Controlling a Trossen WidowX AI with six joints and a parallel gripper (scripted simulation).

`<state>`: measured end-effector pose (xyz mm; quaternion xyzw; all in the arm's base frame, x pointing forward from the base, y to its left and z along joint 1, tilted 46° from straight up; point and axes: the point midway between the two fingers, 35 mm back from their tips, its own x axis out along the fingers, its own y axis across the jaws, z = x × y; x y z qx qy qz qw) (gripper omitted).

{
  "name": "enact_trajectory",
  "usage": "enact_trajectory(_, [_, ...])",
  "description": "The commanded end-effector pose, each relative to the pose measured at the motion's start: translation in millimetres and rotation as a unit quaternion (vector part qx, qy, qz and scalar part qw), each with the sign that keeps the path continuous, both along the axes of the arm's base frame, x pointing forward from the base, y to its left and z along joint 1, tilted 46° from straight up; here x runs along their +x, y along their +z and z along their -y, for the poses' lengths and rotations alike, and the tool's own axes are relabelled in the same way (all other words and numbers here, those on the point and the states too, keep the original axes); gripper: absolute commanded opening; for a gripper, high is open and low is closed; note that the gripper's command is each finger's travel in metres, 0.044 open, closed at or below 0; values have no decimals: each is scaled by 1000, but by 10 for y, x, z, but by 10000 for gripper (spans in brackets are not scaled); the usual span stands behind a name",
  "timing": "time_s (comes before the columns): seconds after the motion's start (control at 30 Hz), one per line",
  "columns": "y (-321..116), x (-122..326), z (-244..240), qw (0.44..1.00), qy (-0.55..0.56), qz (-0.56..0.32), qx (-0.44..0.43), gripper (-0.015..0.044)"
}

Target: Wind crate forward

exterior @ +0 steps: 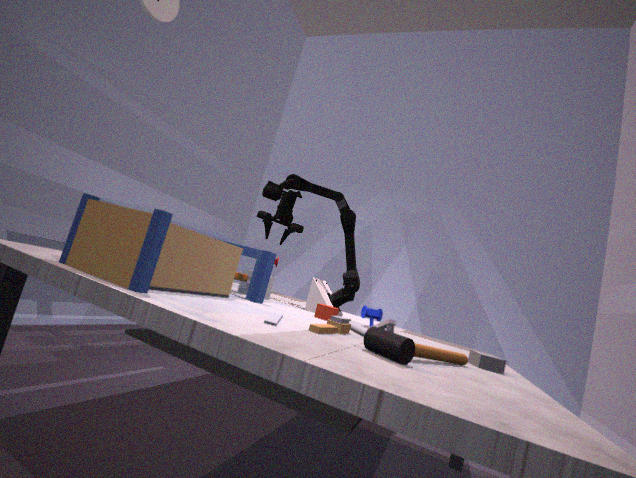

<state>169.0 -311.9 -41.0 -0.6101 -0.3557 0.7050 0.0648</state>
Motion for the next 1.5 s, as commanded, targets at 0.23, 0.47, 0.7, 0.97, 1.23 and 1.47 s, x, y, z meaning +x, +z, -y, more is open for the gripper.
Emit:
enact_trajectory(0.23, [4, -2, 6, 1000, -1, 0, -1, 20])
enact_trajectory(0.47, [4, -2, 6, 1000, -1, 0, -1, 0])
enact_trajectory(0.7, [4, -2, 6, 1000, -1, 0, -1, 0])
enact_trajectory(0.97, [4, -2, 6, 1000, -1, 0, -1, 0])
enact_trajectory(1.23, [4, -2, 6, 1000, -1, 0, -1, 0])
enact_trajectory(1.47, [4, -2, 6, 1000, -1, 0, -1, 0])
